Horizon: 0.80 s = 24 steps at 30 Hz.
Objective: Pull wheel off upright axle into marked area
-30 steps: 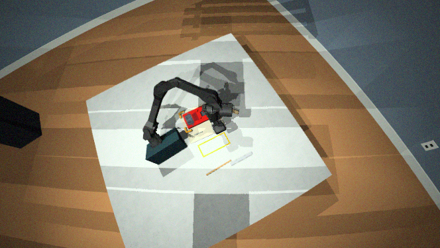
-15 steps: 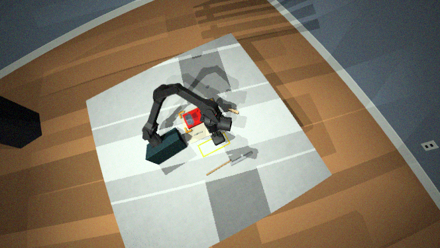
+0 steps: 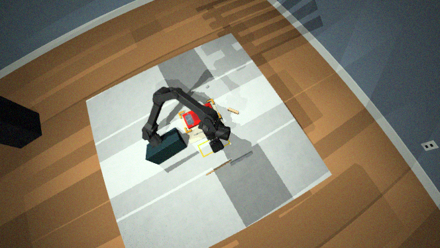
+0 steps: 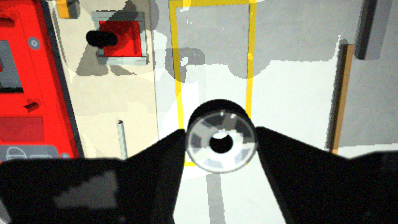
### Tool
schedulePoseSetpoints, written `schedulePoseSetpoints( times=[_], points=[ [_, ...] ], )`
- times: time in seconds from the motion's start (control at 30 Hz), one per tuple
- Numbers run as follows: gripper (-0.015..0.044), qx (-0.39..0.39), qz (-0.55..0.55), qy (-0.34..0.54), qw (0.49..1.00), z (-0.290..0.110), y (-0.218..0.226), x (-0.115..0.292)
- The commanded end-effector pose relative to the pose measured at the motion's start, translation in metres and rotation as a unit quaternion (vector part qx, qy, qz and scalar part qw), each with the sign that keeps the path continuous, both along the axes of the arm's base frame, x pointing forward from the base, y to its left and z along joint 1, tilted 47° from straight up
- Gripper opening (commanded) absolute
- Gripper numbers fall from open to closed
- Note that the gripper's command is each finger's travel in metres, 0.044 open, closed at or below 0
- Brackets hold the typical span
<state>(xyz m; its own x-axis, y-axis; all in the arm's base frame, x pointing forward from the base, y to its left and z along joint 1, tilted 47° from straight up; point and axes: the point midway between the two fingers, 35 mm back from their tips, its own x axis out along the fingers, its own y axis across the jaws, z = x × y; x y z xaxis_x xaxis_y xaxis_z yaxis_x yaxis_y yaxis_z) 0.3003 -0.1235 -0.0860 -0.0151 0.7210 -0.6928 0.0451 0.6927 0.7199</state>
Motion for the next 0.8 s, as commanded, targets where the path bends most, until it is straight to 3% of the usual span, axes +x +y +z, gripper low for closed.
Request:
schedulePoseSetpoints(
  times=[0.0, 0.77],
  points=[
    [0.0, 0.002, 0.003, 0.004, 1.0, -0.009, 0.007, -0.003],
    [0.0, 0.004, 0.003, 0.004, 1.0, -0.074, 0.076, -0.006]
  ],
)
